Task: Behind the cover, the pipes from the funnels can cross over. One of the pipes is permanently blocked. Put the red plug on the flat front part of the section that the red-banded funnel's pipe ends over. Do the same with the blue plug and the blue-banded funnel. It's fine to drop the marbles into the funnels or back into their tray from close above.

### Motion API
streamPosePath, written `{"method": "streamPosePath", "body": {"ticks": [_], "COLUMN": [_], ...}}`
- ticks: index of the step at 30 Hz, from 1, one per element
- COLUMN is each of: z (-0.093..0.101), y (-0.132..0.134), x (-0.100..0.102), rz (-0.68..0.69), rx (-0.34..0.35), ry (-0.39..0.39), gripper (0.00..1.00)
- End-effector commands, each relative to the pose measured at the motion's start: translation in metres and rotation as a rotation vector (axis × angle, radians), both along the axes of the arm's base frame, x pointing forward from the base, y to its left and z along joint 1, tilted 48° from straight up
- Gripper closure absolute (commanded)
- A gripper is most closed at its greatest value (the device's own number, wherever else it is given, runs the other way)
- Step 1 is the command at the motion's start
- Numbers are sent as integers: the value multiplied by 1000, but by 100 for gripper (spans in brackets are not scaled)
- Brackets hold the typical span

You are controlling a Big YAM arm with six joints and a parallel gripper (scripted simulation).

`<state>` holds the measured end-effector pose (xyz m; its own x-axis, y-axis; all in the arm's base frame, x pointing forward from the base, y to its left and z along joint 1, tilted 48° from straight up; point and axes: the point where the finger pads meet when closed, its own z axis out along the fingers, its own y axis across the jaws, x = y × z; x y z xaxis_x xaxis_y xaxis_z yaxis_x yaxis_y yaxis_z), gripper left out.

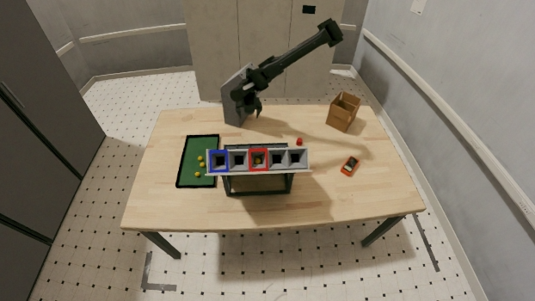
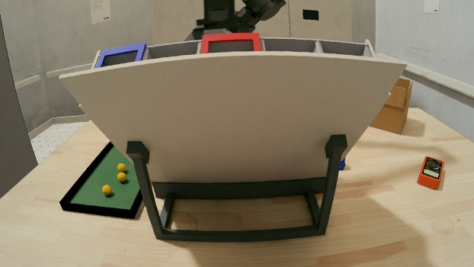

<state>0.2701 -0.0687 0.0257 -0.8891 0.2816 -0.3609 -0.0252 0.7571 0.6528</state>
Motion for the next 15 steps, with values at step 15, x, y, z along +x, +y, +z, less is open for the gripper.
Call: {"method": "streamPosePath", "body": {"ticks": [15], "z": [-117], "y": [-39], "x": [23], "rz": [-3], "rx": [6], "ry": [11], "gripper": [20]}}
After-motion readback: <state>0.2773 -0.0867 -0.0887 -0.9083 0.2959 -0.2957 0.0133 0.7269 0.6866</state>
